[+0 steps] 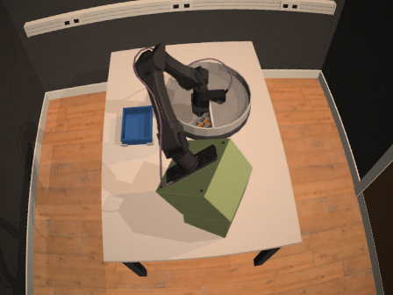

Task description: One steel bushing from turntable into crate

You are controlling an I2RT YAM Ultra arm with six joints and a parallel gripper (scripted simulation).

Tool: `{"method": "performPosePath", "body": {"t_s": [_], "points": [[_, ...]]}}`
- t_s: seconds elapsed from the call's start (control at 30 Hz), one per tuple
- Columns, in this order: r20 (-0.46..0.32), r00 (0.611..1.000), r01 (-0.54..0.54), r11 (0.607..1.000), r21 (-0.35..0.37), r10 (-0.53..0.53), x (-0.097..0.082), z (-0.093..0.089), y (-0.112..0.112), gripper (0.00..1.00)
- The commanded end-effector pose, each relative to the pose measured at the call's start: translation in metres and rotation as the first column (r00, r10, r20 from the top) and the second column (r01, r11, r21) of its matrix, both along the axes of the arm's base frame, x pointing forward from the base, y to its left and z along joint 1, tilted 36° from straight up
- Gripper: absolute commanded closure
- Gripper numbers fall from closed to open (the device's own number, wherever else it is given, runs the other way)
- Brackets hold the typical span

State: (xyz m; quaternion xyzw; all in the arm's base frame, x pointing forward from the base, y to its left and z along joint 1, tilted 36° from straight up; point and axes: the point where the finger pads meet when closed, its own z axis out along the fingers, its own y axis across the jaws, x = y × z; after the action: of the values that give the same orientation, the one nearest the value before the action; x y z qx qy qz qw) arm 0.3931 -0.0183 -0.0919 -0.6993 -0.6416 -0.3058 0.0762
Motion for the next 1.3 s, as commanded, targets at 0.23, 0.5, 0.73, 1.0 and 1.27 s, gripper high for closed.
{"method": "performPosePath", "body": {"t_s": [0.23, 0.5, 0.73, 1.0, 1.27], "points": [[0.015, 1.0, 0.019, 1.0, -0.023, -0.019, 0.0063, 0.0051, -0.0155, 0.87], [0.01, 1.0, 0.022, 1.0, -0.021, -0.022, 0.0056, 0.004, -0.0159, 0.87], [0.011, 1.0, 0.022, 1.0, -0.021, -0.022, 0.0058, 0.0041, -0.016, 0.87], [0.011, 1.0, 0.022, 1.0, -0.021, -0.022, 0.0058, 0.0041, -0.016, 0.87], [0.011, 1.0, 0.022, 1.0, -0.021, -0.022, 0.0058, 0.0041, -0.016, 0.87]]}}
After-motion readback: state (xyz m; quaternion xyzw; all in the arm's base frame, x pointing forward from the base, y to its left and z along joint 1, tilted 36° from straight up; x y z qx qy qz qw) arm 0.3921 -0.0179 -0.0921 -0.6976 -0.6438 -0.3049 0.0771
